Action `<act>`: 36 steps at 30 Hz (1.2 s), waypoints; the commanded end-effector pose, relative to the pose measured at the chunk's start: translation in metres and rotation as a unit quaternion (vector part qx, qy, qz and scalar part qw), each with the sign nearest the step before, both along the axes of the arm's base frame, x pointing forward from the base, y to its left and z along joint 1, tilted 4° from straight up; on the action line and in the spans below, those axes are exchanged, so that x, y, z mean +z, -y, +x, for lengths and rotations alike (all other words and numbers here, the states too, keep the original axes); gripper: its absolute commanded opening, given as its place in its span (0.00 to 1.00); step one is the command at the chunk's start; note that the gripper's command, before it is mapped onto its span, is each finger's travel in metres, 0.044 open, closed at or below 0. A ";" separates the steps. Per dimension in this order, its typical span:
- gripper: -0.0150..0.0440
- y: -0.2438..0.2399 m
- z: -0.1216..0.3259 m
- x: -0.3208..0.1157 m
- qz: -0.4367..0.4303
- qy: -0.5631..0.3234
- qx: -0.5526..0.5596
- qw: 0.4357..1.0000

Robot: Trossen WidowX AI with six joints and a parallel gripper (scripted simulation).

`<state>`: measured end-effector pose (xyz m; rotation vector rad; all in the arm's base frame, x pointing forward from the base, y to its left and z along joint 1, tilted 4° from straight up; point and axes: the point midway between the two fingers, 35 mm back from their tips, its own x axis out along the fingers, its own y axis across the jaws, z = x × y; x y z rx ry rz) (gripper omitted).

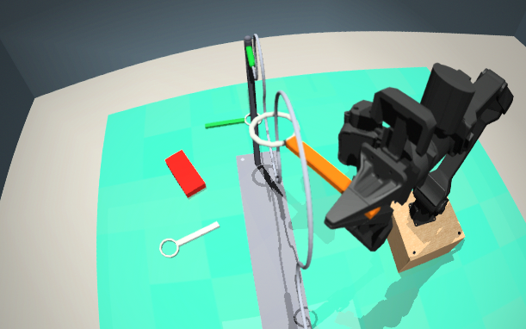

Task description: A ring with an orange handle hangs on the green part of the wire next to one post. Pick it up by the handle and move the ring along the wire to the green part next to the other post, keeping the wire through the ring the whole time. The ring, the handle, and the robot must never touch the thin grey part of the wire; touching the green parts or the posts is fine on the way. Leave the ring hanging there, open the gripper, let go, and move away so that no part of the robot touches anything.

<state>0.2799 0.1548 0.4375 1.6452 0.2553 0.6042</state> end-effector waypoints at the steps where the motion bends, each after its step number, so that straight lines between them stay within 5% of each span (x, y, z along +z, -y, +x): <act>1: 0.00 0.001 -0.003 0.005 -0.006 0.009 0.001 1.000; 36: 0.00 0.000 -0.003 0.001 -0.074 0.010 -0.003 0.997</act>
